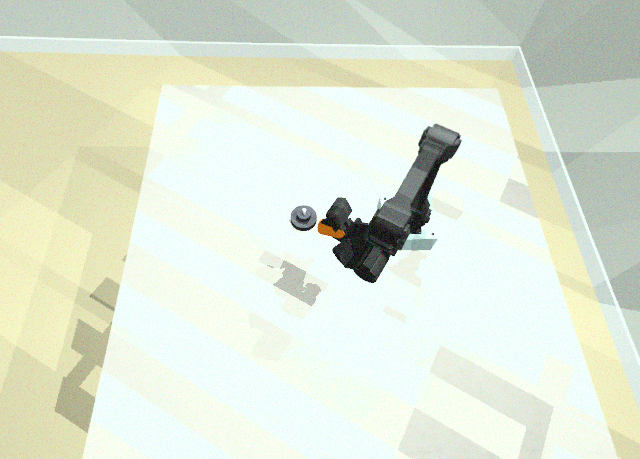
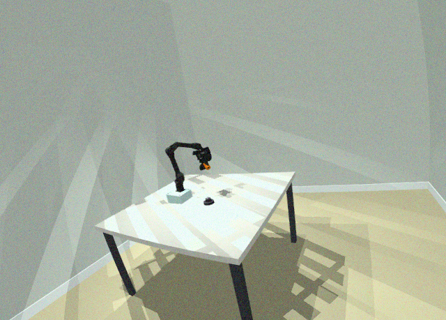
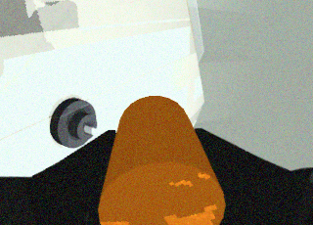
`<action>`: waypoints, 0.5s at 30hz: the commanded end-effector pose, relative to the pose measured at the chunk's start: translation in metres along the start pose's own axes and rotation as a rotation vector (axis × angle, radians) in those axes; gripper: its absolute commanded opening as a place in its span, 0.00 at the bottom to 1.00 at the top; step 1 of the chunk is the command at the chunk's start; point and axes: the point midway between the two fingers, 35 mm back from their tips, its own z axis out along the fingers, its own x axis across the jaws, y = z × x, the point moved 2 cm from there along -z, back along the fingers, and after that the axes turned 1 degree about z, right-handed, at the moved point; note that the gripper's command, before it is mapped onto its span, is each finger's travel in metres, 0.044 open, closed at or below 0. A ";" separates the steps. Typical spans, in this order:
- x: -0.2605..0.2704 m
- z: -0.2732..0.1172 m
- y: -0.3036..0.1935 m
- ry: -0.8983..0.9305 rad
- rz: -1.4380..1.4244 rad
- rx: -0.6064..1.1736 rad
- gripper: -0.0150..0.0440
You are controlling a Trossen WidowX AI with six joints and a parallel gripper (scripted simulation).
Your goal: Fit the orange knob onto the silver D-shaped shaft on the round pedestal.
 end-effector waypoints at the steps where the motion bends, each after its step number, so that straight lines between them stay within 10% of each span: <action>1: -0.001 0.000 0.000 -0.035 0.004 0.000 0.25; 15: 0.003 0.000 0.000 -0.054 0.001 0.000 0.25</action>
